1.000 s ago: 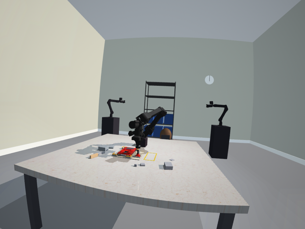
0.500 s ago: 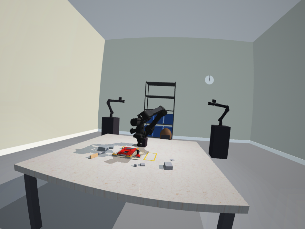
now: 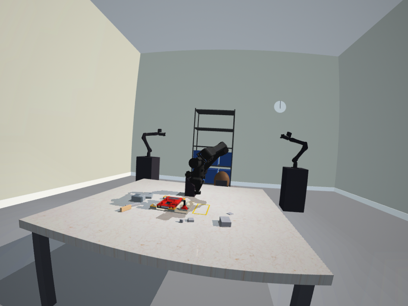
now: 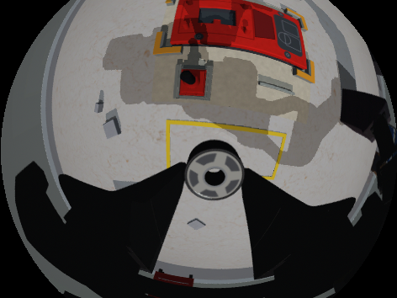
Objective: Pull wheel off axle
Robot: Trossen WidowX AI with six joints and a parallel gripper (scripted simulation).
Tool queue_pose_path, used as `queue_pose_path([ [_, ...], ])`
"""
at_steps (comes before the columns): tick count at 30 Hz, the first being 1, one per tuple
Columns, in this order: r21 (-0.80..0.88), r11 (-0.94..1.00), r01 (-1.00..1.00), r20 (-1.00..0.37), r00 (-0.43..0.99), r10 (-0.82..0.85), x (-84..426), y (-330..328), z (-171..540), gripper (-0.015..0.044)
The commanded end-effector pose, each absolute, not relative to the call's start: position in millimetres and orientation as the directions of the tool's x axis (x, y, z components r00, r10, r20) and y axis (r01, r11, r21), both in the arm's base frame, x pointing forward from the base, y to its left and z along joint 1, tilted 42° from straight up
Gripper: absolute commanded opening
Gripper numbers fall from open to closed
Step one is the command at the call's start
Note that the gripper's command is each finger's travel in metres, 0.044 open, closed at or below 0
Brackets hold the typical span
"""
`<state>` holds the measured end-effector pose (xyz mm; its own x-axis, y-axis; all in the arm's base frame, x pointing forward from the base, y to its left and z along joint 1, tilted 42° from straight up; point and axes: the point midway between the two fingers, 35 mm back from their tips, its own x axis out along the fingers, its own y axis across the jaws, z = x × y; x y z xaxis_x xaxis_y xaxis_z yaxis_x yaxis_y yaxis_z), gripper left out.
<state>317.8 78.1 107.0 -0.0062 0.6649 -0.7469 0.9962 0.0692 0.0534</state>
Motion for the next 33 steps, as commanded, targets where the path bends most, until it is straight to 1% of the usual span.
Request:
queue_pose_path([
  [1, 0.043, 0.068, 0.997, -0.743, -0.014, 0.669, 305.9, 87.7, 114.7, 0.0],
  [7, 0.044, 0.069, 0.997, -0.742, -0.014, 0.67, 292.8, 97.5, 124.6, 0.0],
  [17, 0.044, 0.069, 0.997, -0.742, -0.014, 0.671, 292.9, 112.3, 108.3, 0.0],
  [33, 0.044, 0.069, 0.997, -0.739, -0.014, 0.674, 291.0, 167.2, 48.8, 0.0],
])
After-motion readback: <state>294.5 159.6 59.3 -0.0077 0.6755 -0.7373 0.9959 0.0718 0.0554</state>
